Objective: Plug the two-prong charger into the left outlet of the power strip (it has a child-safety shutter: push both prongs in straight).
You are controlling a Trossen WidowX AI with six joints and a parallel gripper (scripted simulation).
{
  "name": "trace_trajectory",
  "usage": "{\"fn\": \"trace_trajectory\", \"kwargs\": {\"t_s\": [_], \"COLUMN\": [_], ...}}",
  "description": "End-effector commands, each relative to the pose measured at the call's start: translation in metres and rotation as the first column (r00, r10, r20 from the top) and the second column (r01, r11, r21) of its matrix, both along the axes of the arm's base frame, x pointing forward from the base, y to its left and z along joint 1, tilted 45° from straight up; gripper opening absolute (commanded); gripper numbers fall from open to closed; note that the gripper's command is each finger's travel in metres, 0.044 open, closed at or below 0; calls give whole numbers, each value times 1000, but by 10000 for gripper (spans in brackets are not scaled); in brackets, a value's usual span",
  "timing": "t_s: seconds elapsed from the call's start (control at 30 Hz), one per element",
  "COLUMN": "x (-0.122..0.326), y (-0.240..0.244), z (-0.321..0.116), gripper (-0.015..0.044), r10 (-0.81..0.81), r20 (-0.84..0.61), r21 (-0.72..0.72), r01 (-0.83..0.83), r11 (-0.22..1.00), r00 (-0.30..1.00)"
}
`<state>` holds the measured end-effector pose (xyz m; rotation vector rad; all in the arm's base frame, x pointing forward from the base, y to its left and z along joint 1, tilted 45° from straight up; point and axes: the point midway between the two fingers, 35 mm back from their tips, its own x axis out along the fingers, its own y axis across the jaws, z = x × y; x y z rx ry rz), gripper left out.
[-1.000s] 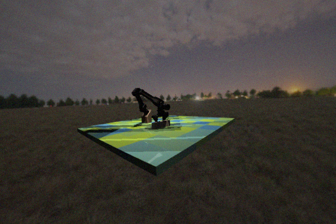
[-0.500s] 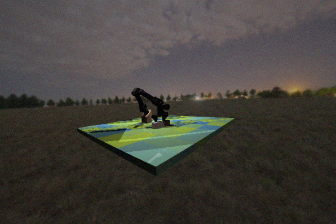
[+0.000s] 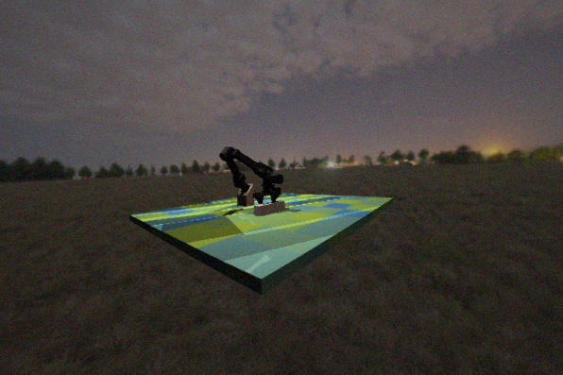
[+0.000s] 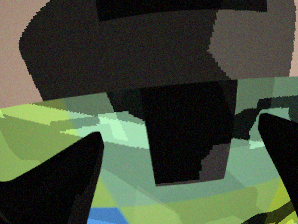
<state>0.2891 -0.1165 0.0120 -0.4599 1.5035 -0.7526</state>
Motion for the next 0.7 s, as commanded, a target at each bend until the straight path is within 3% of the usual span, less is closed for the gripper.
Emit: {"fn": "trace_trajectory", "kwargs": {"t_s": [0.0,0.67], "x": [-4,-26], "y": [1,4], "z": [1,-2], "gripper": [440,440], "r10": [1,1], "r20": [5,5], "r21": [-4,-4], "r01": [-1,-1], "r11": [1000,1000], "r00": [1000,1000]}}
